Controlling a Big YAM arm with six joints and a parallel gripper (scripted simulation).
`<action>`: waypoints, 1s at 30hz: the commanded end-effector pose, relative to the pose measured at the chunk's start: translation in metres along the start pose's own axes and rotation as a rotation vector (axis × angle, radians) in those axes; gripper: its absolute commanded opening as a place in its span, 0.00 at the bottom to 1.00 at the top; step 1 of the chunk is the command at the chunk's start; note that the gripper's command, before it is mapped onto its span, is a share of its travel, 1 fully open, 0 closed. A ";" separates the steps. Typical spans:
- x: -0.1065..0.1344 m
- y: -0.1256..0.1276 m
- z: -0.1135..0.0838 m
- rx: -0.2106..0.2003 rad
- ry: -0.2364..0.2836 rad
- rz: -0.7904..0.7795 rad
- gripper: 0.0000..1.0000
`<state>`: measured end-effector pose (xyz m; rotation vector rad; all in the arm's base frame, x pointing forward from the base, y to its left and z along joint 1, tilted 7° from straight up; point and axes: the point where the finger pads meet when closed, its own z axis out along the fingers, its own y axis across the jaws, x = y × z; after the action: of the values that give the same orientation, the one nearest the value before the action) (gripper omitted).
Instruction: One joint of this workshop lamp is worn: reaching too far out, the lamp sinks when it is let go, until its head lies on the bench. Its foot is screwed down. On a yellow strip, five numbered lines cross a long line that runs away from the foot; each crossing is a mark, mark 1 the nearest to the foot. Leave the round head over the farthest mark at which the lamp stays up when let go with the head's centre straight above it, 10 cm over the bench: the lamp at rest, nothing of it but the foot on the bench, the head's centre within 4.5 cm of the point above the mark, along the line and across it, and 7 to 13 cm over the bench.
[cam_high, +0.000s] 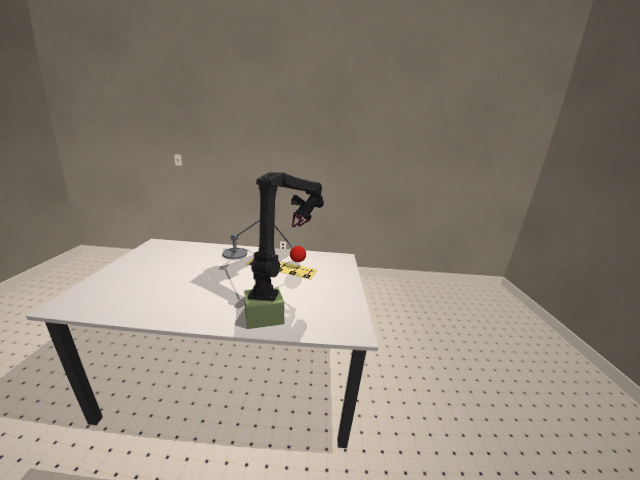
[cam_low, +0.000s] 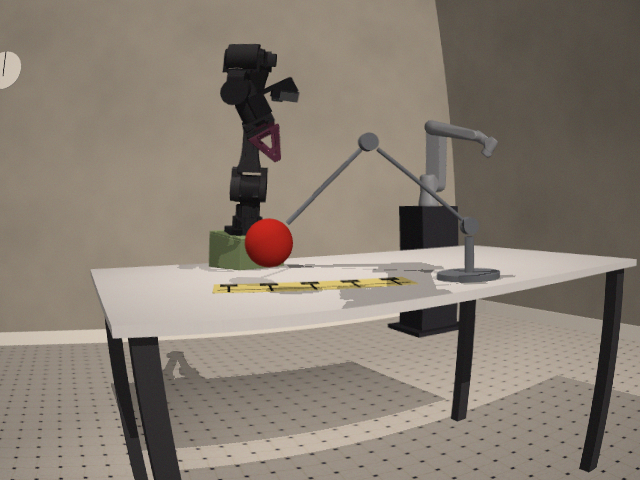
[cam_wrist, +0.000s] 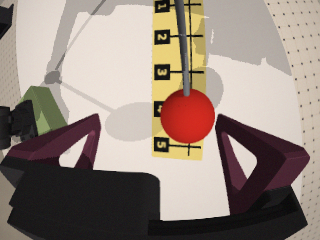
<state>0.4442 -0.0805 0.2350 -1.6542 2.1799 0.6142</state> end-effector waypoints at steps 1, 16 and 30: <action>-0.002 0.000 -0.004 0.010 0.001 -0.005 1.00; -0.016 -0.006 0.001 0.151 0.077 -0.062 1.00; -0.019 -0.012 0.023 0.210 0.114 -0.092 1.00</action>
<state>0.4555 -0.0602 0.2281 -1.7088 2.1488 0.2714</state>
